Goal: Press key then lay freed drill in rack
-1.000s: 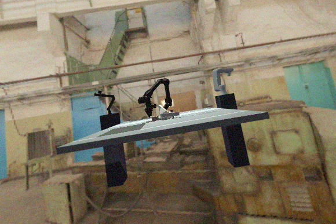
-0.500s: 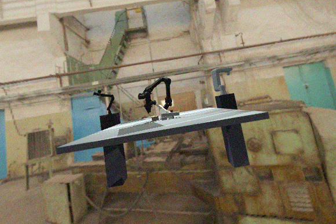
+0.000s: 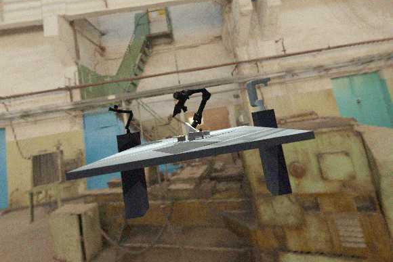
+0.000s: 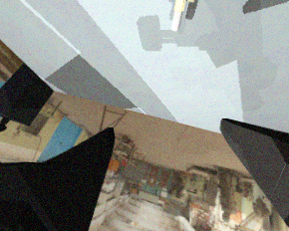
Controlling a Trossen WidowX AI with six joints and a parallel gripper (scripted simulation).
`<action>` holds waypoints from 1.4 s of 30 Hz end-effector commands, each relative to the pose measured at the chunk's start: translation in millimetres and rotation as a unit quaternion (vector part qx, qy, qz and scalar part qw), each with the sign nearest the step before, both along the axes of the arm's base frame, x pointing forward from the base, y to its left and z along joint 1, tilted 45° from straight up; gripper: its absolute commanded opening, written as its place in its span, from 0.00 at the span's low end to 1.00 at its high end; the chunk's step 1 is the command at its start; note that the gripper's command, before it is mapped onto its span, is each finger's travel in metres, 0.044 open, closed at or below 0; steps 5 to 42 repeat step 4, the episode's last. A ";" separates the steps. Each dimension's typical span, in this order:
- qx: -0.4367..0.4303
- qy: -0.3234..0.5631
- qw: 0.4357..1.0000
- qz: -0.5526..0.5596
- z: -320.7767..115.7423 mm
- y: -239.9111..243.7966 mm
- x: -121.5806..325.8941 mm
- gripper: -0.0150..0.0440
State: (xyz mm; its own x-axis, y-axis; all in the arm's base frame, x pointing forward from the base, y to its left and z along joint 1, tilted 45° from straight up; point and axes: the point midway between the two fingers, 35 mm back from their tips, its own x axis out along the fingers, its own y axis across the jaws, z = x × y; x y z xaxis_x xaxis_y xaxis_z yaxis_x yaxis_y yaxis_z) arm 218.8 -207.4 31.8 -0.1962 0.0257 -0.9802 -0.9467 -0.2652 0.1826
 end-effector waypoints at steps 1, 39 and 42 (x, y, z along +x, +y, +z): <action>-0.111 0.001 0.993 0.038 60.4 -12.2 2.4 1.00; -0.190 -0.001 0.980 0.057 106.2 -16.8 0.0 1.00; -0.190 -0.001 0.980 0.057 106.2 -16.8 0.0 1.00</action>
